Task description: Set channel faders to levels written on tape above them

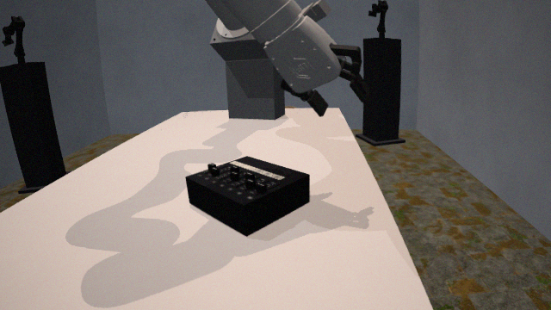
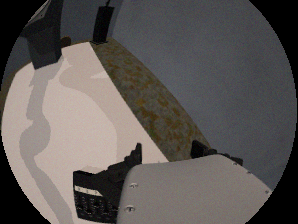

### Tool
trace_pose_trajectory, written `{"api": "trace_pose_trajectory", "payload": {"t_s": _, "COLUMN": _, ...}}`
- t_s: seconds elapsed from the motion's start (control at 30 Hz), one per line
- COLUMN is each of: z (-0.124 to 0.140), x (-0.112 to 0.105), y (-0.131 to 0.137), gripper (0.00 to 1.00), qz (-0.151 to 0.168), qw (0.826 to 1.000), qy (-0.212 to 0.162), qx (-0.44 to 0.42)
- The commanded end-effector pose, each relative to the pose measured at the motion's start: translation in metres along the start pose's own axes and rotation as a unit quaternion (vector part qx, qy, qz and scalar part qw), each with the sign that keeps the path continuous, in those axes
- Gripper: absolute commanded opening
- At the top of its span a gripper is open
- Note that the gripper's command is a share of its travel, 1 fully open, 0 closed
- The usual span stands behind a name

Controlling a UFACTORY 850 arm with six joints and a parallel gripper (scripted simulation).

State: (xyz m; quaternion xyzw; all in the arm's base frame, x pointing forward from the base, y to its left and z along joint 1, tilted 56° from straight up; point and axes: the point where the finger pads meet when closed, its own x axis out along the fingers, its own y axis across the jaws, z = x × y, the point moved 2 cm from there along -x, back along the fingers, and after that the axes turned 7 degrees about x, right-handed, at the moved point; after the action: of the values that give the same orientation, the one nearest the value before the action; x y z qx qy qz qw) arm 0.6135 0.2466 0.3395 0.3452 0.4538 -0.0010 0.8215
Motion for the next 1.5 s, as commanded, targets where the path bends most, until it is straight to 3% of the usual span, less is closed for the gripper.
{"api": "trace_pose_trajectory", "payload": {"t_s": 0.0, "z": 0.004, "x": -0.009, "y": -0.012, "gripper": 1.00, "qz": -0.035, "qw": 0.998, "qy": -0.030, "qx": -0.035}}
{"api": "trace_pose_trajectory", "payload": {"t_s": 0.07, "z": 0.020, "x": -0.028, "y": -0.030, "gripper": 1.00, "qz": -0.083, "qw": 0.990, "qy": -0.075, "qx": -0.091}}
{"api": "trace_pose_trajectory", "payload": {"t_s": 0.23, "z": 0.027, "x": -0.038, "y": -0.037, "gripper": 1.00, "qz": -0.105, "qw": 0.983, "qy": -0.097, "qx": -0.116}}
{"api": "trace_pose_trajectory", "payload": {"t_s": 0.27, "z": 0.035, "x": -0.048, "y": -0.043, "gripper": 1.00, "qz": -0.124, "qw": 0.975, "qy": -0.117, "qx": -0.140}}
{"api": "trace_pose_trajectory", "payload": {"t_s": 0.47, "z": 0.054, "x": -0.076, "y": -0.056, "gripper": 1.00, "qz": -0.174, "qw": 0.950, "qy": -0.169, "qx": -0.196}}
{"api": "trace_pose_trajectory", "payload": {"t_s": 0.57, "z": 0.054, "x": -0.076, "y": -0.056, "gripper": 1.00, "qz": -0.174, "qw": 0.950, "qy": -0.169, "qx": -0.196}}
{"api": "trace_pose_trajectory", "payload": {"t_s": 0.77, "z": 0.077, "x": -0.113, "y": -0.065, "gripper": 1.00, "qz": -0.228, "qw": 0.911, "qy": -0.229, "qx": -0.255}}
{"api": "trace_pose_trajectory", "payload": {"t_s": 0.9, "z": 0.080, "x": -0.120, "y": -0.066, "gripper": 1.00, "qz": -0.238, "qw": 0.904, "qy": -0.239, "qx": -0.264}}
{"api": "trace_pose_trajectory", "payload": {"t_s": 1.47, "z": 0.080, "x": -0.121, "y": -0.066, "gripper": 1.00, "qz": -0.238, "qw": 0.903, "qy": -0.240, "qx": -0.264}}
